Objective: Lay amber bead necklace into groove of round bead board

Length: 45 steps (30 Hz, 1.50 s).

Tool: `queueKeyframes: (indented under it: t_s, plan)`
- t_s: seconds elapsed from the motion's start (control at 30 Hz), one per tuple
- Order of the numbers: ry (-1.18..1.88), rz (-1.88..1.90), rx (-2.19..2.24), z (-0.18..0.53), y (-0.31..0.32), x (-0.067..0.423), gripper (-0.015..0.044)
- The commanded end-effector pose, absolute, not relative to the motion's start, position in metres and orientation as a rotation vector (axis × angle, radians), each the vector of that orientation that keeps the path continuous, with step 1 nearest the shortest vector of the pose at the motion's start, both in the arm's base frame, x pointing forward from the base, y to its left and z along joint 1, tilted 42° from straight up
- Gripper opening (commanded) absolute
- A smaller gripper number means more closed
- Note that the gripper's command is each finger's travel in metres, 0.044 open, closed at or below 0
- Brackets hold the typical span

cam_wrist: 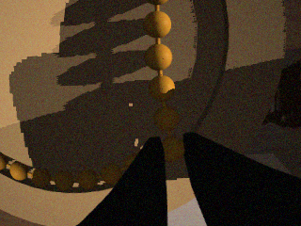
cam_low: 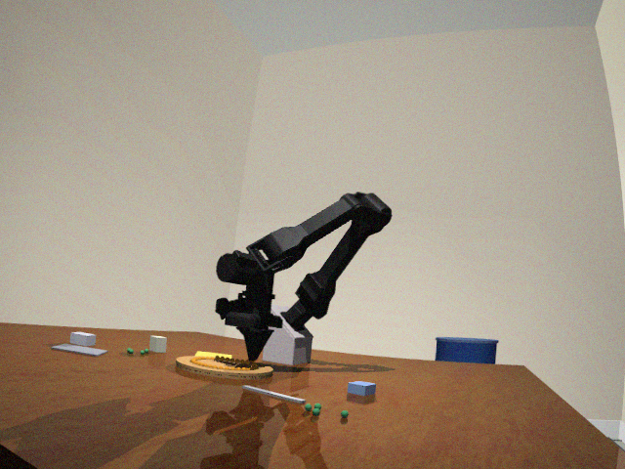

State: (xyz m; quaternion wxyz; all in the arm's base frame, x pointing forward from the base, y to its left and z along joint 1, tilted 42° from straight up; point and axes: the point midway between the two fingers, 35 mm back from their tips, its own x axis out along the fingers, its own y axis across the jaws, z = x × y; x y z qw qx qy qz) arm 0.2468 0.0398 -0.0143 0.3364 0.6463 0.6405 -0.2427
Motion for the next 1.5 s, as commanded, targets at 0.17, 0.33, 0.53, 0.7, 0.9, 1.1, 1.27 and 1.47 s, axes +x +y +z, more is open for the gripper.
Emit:
queueKeyframes:
  t_s: [0.17, 0.33, 0.53, 0.7, 0.9, 1.1, 1.27, 1.47]
  plan:
    - [1.676, -0.631, 1.686, -0.0178, 0.0442, 0.244, 0.0]
    - [1.67, -0.63, 1.68, -0.0182, 0.0436, 0.2454, 0.0026]
    - [1.67, -0.63, 1.68, -0.0182, 0.0436, 0.2454, 0.0184]
    - [1.67, -0.63, 1.68, -0.0182, 0.0436, 0.2454, 0.0315]
    - [1.674, -0.633, 1.684, -0.0158, 0.0414, 0.2445, 0.044]
    - [1.675, -0.631, 1.686, -0.0145, 0.0403, 0.2444, 0.044]
    - [1.675, -0.631, 1.686, -0.0145, 0.0403, 0.2444, 0.044]
    - [1.675, -0.631, 1.686, -0.0145, 0.0403, 0.2444, 0.044]
